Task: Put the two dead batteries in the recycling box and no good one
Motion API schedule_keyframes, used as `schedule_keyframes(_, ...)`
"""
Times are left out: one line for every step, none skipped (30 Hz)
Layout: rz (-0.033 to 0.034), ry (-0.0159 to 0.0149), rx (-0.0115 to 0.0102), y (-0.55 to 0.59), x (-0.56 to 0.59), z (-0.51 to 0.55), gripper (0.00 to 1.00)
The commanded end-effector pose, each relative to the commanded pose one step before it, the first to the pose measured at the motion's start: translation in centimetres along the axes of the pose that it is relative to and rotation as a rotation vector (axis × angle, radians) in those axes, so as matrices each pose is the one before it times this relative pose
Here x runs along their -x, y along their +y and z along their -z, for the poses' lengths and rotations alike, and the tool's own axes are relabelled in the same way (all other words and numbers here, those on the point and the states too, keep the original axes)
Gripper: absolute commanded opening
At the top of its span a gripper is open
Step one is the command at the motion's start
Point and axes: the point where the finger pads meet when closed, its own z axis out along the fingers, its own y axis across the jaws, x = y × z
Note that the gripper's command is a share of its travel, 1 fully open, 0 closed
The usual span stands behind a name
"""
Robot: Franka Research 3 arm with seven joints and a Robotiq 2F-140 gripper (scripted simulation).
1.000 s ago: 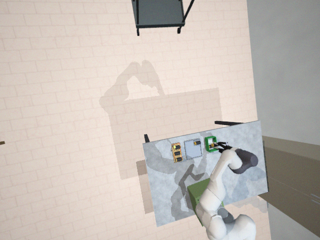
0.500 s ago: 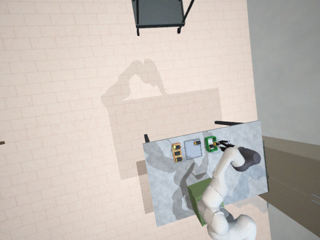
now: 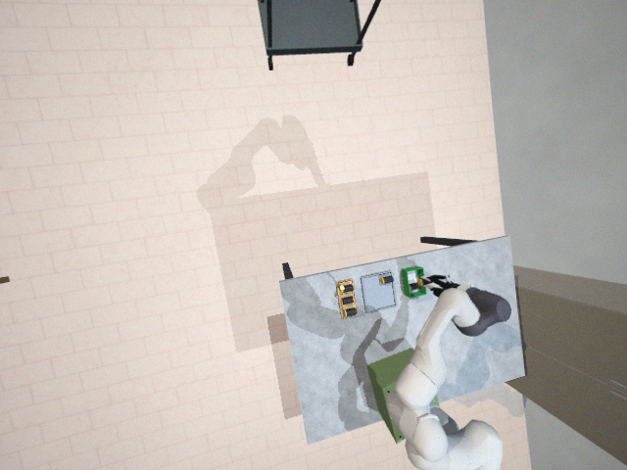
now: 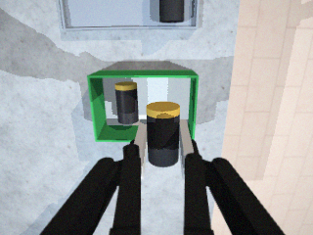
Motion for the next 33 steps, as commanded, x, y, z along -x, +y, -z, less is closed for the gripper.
schedule_keyframes(0.01928,0.00054,0.00166,0.11,-0.003,0.233,0.16)
schedule_keyframes(0.0,0.0,0.0,0.0,0.0,-0.057,0.16)
schedule_keyframes(-0.00001,0.0,-0.00001,0.0,0.0,-0.319,0.16)
schedule_keyframes(0.0,0.0,0.0,0.0,0.0,-0.659,0.16)
schedule_keyframes(0.0,0.0,0.0,0.0,0.0,-0.93,0.16)
schedule_keyframes(0.0,0.0,0.0,0.0,0.0,-1.041,0.16)
schedule_keyframes(0.0,0.0,0.0,0.0,0.0,-0.954,0.16)
schedule_keyframes(0.0,0.0,0.0,-0.001,0.0,-0.69,0.16)
schedule_keyframes(0.0,0.0,0.0,0.0,0.0,-0.338,0.16)
schedule_keyframes(0.0,0.0,0.0,0.0,0.0,-0.06,0.16)
schedule_keyframes(0.0,0.0,0.0,0.0,0.0,0.0,0.16)
schedule_keyframes(0.0,0.0,0.0,0.0,0.0,0.0,0.16)
schedule_keyframes(0.0,0.0,0.0,0.0,0.0,0.0,0.16)
schedule_keyframes(0.0,0.0,0.0,0.0,0.0,0.0,0.16)
schedule_keyframes(0.0,0.0,0.0,0.0,0.0,0.0,0.16)
schedule_keyframes(0.0,0.0,0.0,0.0,0.0,0.0,0.16)
schedule_keyframes(0.0,0.0,0.0,0.0,0.0,0.0,0.16)
schedule_keyframes(0.0,0.0,0.0,0.0,0.0,0.0,0.16)
schedule_keyframes(0.0,0.0,0.0,0.0,0.0,0.0,0.16)
schedule_keyframes(0.0,0.0,0.0,0.0,0.0,0.0,0.16)
schedule_keyframes(0.0,0.0,0.0,0.0,0.0,0.0,0.16)
schedule_keyframes(0.0,0.0,0.0,0.0,0.0,0.0,0.16)
schedule_keyframes(0.0,0.0,0.0,0.0,0.0,0.0,0.16)
schedule_keyframes(0.0,0.0,0.0,0.0,0.0,0.0,0.16)
schedule_keyframes(0.0,0.0,0.0,0.0,0.0,0.0,0.16)
schedule_keyframes(0.0,0.0,0.0,0.0,0.0,0.0,0.16)
schedule_keyframes(0.0,0.0,0.0,0.0,0.0,0.0,0.16)
schedule_keyframes(0.0,0.0,0.0,0.0,0.0,0.0,0.16)
schedule_keyframes(0.0,0.0,0.0,0.0,0.0,0.0,0.16)
schedule_keyframes(0.0,0.0,0.0,0.0,0.0,0.0,0.16)
schedule_keyframes(0.0,0.0,0.0,0.0,0.0,0.0,0.16)
schedule_keyframes(0.0,0.0,0.0,0.0,0.0,0.0,0.16)
schedule_keyframes(0.0,0.0,0.0,0.0,0.0,0.0,0.16)
